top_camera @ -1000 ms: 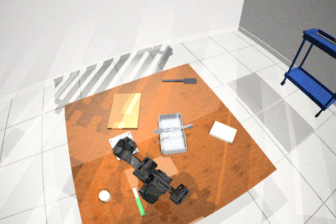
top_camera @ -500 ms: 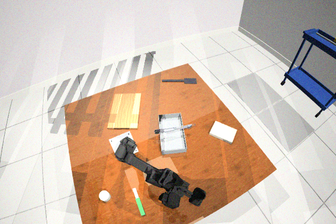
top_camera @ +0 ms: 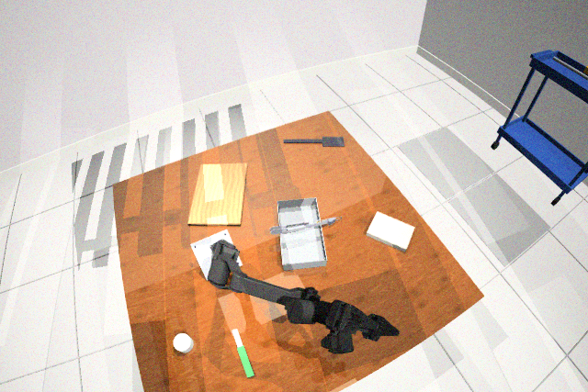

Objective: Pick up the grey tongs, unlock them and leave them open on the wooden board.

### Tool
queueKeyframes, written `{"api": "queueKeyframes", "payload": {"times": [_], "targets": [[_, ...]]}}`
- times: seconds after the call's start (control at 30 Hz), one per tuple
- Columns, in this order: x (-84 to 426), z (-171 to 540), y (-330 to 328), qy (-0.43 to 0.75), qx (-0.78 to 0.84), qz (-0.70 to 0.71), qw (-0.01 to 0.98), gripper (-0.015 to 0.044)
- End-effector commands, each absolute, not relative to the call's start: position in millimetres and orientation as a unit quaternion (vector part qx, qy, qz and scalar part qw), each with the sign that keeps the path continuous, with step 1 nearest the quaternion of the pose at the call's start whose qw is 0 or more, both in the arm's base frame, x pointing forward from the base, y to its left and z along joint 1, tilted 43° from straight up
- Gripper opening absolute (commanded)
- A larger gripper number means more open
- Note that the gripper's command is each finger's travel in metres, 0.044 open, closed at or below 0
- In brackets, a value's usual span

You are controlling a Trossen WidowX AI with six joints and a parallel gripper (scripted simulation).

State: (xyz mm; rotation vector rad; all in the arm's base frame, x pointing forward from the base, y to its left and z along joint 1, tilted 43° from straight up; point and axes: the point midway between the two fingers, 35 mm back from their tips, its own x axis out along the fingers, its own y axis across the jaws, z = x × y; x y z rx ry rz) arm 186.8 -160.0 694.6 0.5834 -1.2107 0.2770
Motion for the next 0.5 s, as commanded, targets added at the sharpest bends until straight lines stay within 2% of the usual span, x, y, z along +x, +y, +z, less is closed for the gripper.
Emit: {"api": "queueKeyframes", "payload": {"times": [0.0,0.23,0.47], "targets": [[209.6,682.3,-174.6,-0.543,0.304,0.103,0.776,0.044],[279.0,634.0,-210.6,-0.477,0.394,0.018,0.786,0.044],[325.4,589.6,-221.6,-0.413,0.449,-0.034,0.792,0.044]]}}
